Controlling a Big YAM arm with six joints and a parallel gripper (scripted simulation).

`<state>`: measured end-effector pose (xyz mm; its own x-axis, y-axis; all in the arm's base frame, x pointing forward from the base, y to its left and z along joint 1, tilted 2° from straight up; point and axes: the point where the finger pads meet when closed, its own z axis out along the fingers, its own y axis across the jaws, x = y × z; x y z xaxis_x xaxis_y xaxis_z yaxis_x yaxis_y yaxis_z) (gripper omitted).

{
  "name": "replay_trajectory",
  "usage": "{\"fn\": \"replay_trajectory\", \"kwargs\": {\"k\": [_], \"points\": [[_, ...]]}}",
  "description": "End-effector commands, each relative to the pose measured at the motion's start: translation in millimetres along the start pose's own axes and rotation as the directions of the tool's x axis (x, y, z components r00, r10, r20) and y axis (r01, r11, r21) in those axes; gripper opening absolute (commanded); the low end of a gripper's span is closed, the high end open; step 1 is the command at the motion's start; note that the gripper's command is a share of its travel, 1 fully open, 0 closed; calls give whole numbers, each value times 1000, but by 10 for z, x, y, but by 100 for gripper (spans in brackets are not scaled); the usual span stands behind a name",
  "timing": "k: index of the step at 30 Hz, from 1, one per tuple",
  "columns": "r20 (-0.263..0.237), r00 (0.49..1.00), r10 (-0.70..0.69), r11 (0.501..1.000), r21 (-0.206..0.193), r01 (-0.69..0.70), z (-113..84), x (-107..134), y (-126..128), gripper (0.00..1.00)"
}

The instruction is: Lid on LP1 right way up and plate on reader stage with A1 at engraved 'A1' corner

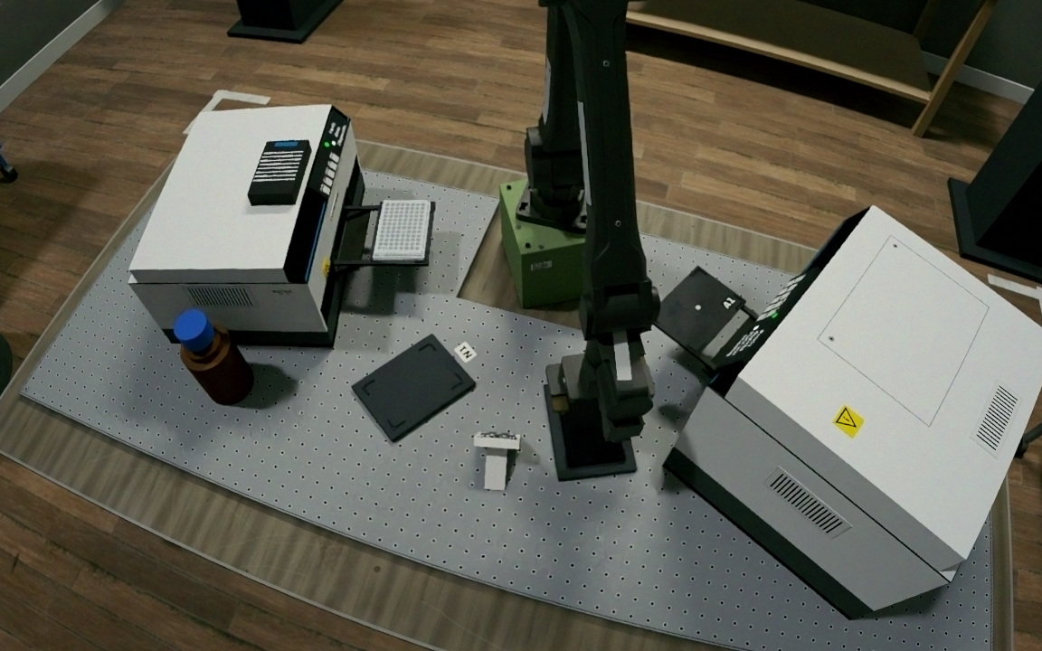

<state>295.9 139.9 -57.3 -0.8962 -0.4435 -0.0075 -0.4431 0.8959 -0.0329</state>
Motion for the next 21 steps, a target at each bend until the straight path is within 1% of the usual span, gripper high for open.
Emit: {"fn": "replay_trajectory", "kwargs": {"k": [1, 6, 10, 12, 15, 17, 21], "points": [[72, 997, -18, 1000, -1, 18, -338, -233, 36, 100], [76, 997, -17, 1000, -1, 17, -494, -260, 35, 100], [69, 998, -12, 1000, -1, 12, -493, -255, 35, 100], [66, 998, -4, 1000, -2, 4, -546, -250, 35, 100], [77, 997, 4, 1000, -2, -4, -677, -268, 32, 100], [93, 996, -1, 1000, -2, 1, -682, -312, 32, 100], [82, 997, -14, 1000, 0, 14, -591, -302, 34, 100]]}}
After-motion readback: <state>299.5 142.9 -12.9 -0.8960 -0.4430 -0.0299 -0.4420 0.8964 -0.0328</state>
